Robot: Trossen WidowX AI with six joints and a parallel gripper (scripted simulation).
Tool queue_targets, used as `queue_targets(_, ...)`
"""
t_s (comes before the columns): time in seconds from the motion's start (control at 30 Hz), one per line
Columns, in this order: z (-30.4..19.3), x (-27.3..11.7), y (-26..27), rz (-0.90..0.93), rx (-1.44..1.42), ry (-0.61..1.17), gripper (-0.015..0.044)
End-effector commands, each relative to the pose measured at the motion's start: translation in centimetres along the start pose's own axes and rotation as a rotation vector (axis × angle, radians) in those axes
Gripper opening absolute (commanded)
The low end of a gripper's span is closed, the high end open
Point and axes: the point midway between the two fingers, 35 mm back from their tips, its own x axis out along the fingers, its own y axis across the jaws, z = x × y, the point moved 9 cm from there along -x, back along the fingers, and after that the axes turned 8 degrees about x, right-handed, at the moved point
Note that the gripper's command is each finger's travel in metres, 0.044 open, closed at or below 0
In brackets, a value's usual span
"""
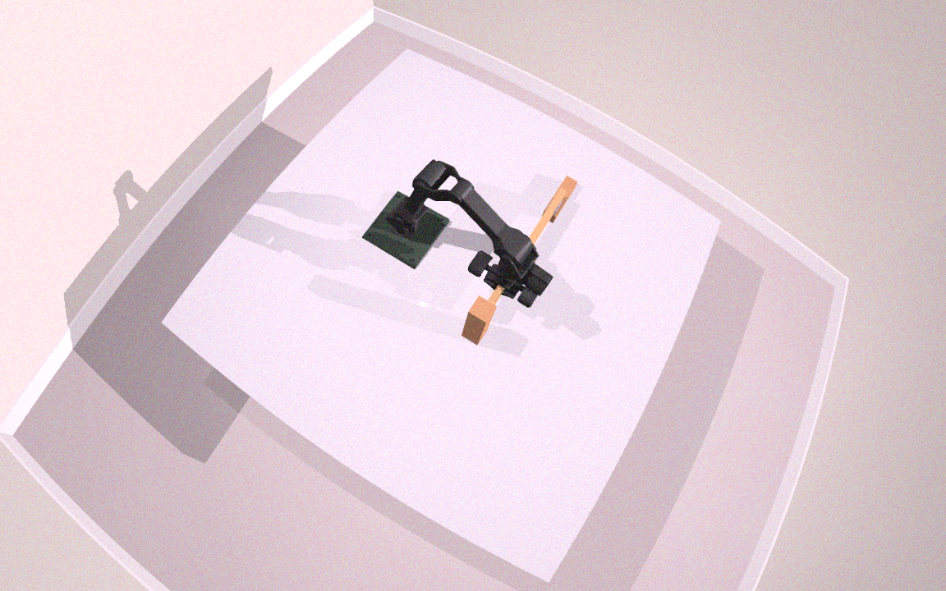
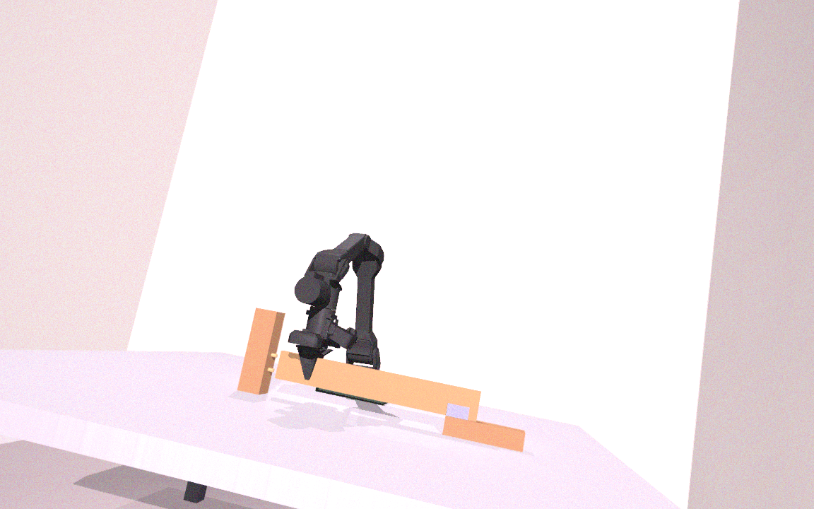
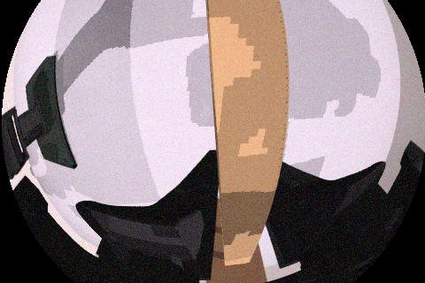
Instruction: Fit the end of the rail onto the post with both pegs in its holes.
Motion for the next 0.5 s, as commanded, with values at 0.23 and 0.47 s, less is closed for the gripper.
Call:
queue_targets(0.23,-0.42,0.00,-0.09,-0.004,-0.001,0.003,0.0000)
queue_targets(0.47,-0.62,-0.07,-0.12,-0.004,-0.001,0.003,0.0000)
